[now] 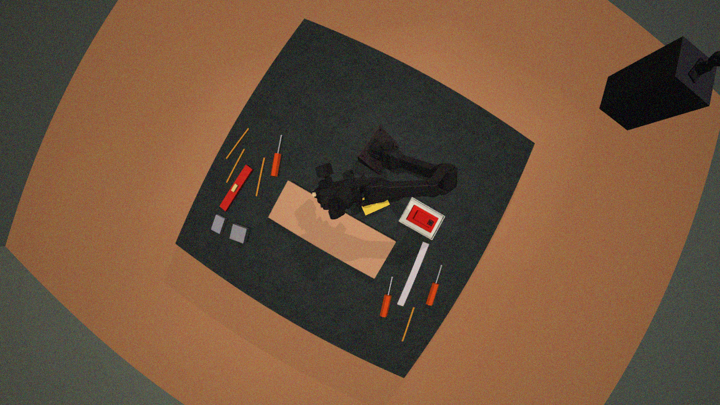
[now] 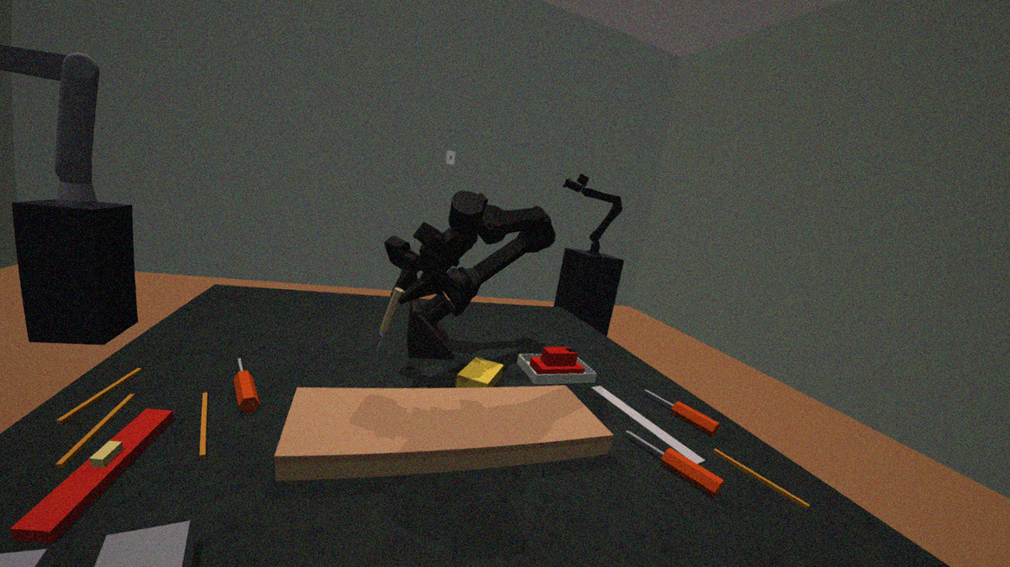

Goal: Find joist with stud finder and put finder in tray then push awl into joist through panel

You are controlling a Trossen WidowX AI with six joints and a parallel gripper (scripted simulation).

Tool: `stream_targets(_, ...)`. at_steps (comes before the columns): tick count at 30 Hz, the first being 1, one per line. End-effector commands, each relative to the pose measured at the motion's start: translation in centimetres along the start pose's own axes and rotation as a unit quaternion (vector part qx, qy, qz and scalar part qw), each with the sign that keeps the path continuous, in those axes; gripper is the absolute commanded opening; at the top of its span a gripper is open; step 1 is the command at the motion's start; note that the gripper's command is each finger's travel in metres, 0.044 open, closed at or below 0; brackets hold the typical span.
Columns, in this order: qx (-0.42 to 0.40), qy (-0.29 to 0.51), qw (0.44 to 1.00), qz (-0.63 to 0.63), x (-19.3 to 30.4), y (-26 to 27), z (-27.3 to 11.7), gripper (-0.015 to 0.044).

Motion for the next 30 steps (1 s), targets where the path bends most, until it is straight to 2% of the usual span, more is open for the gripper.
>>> stream_targets(1, -0.059, 0.011, 0.998, -0.031, -0.9, 1.6, 0.4, 0.0000)
stream_targets(9, -0.192, 0.043, 0.976, -0.094, -1.9, 4.7, 1.2, 0.0000)
stream_targets(18, -0.338, 0.061, 0.926, -0.161, -2.9, 7.5, 1.4, 0.0000)
stream_targets(30, -0.348, 0.062, 0.921, -0.165, -2.9, 7.7, 1.5, 0.0000)
Point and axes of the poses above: the point midway between the two fingers, 35 mm back from their tips, its own z axis out along the fingers, its own y axis across the jaws, x = y × z, the point moved 4 cm from there along -z, back along the fingers, and after that the axes turned 10 degrees about z, right-handed, at the moved point
